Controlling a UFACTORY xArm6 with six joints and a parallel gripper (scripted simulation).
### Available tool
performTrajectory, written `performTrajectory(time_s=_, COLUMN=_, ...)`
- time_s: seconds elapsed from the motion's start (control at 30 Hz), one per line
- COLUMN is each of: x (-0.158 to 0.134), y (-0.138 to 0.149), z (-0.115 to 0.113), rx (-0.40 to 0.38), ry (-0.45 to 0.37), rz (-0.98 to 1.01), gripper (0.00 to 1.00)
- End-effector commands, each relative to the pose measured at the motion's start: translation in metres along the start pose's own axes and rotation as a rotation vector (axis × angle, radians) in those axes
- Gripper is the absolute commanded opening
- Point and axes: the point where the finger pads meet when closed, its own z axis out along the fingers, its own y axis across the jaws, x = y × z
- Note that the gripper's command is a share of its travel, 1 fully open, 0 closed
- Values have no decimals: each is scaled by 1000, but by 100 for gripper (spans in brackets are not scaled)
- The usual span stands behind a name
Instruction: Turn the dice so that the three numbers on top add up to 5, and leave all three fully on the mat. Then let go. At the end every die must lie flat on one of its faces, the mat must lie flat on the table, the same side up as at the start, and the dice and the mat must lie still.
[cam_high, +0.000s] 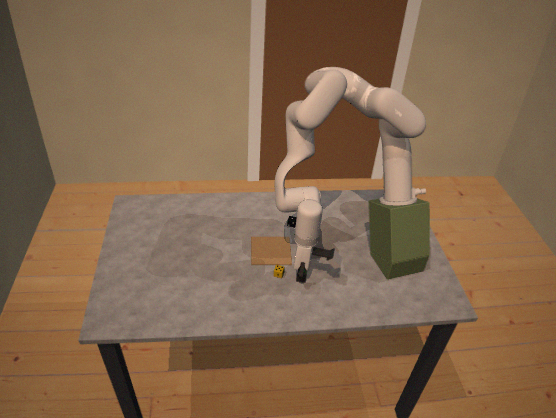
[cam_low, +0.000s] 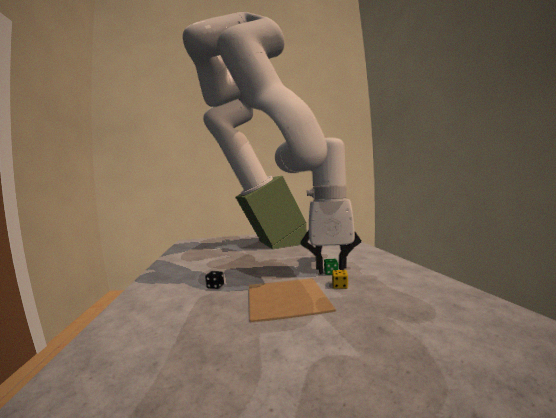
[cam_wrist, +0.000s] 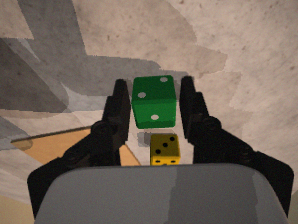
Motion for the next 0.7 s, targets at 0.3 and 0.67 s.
performTrajectory(time_s=0.3, x=-1, y=1, z=-1, rx=-2, ry=-2, rz=0, gripper=47)
performTrajectory(time_s=0.67, x=-1, y=1, z=-1, rx=-2, ry=-2, rz=0, gripper=27)
